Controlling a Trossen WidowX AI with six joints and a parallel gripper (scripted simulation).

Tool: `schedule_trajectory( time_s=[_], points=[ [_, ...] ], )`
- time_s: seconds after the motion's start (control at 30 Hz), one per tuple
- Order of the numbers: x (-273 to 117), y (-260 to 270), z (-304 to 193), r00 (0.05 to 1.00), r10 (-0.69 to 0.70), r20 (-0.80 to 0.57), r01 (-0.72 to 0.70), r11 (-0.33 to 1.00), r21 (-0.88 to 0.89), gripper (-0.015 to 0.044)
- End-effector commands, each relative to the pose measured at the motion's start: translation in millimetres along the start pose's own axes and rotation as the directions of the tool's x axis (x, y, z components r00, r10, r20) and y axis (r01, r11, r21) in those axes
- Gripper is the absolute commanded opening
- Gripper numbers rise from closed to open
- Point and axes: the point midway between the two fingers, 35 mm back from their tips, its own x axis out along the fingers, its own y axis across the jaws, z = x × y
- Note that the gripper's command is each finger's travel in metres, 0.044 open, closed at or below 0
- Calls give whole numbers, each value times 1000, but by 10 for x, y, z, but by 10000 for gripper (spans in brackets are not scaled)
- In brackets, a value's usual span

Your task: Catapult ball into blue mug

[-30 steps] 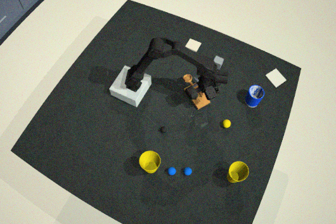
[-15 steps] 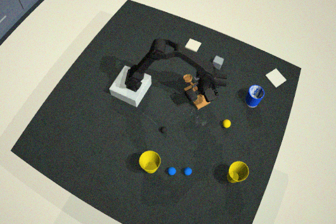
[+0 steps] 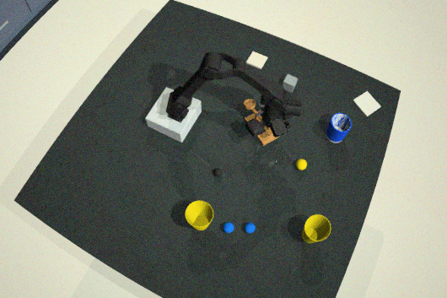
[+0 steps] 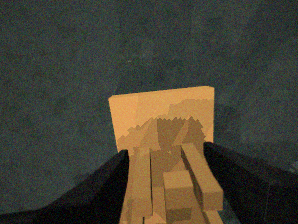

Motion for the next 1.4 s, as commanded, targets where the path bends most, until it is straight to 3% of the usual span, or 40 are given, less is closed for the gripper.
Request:
schedule_trajectory(
  time_s=[0.0,0.27,0.4,0.6,0.9,1.37],
  points=[
    [-3,2,1,1000,1,0,-1,1000,0,177],
    [-30,3,3,1000,1,0,-1,1000,0,85],
    [-473,-1,6,1000,-2,0,2,1000,0,0],
    [-501,-2,5,1000,-2,0,2,1000,-23,0],
    [-493,9,6,1000,-1,-2,0,948,-319,0],
    [-484,131,-25,1000,1,-5,-4,692,-722,0]
  ],
)
